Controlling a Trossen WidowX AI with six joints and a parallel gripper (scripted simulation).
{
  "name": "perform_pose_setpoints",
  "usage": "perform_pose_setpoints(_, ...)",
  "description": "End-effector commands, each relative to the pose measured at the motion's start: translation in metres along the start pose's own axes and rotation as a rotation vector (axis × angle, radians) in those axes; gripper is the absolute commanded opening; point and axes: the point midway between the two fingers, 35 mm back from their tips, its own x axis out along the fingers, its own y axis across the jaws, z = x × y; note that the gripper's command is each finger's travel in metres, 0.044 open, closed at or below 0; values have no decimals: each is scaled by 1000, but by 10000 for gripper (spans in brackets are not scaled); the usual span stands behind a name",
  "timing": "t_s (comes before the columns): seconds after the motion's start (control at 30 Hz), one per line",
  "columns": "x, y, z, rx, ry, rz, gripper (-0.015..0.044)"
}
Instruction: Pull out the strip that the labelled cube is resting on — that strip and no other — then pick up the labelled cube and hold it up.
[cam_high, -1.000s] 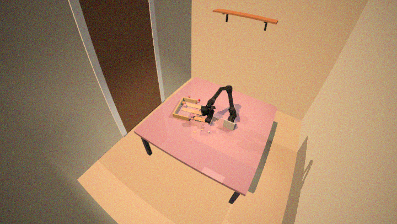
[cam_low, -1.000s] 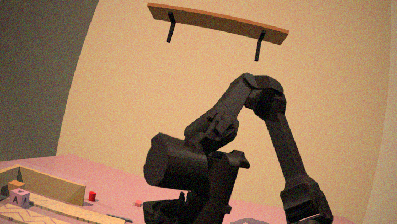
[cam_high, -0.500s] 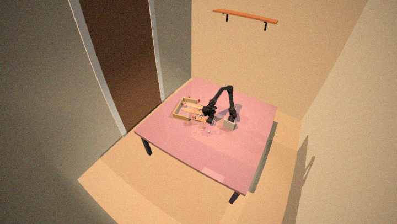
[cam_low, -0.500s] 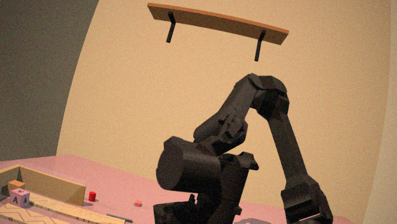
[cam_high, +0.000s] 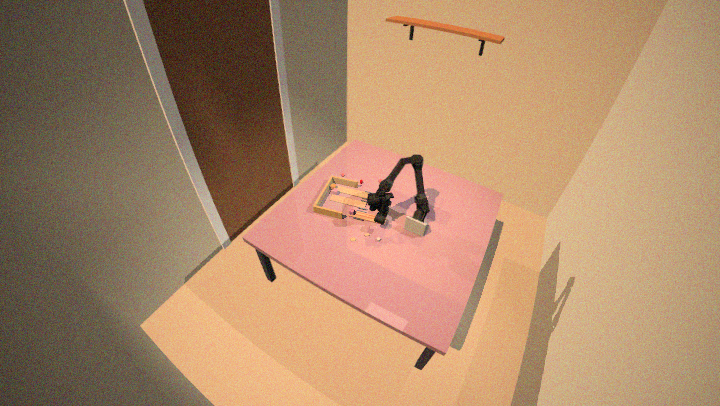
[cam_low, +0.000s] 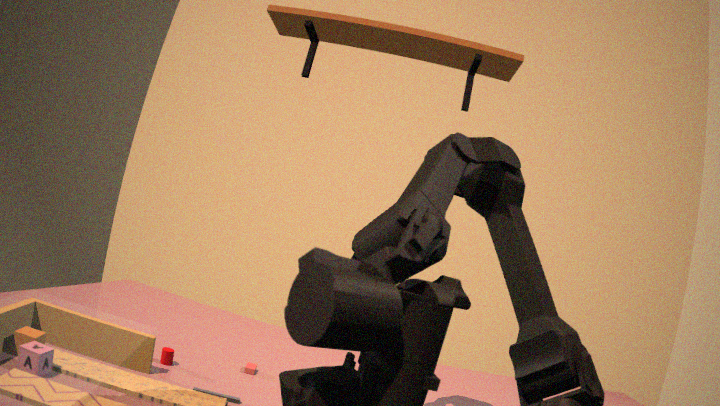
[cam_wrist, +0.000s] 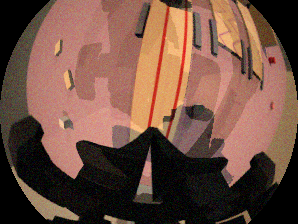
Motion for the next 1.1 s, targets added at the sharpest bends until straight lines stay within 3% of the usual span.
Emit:
perform_pose_setpoints(0.0, 6, -2, -11, -10, 35, -4, 0)
perform_pose_setpoints(0.43, 6, -2, -11, -10, 35, -4, 0)
perform_pose_setpoints(0.6, -40, 1, 3, -10, 32, -2, 0)
perform_pose_setpoints(0.77, -43, 1, 3, -10, 34, -2, 0)
perform_pose_setpoints(1.07, -43, 0, 39, 11, 33, -3, 236)
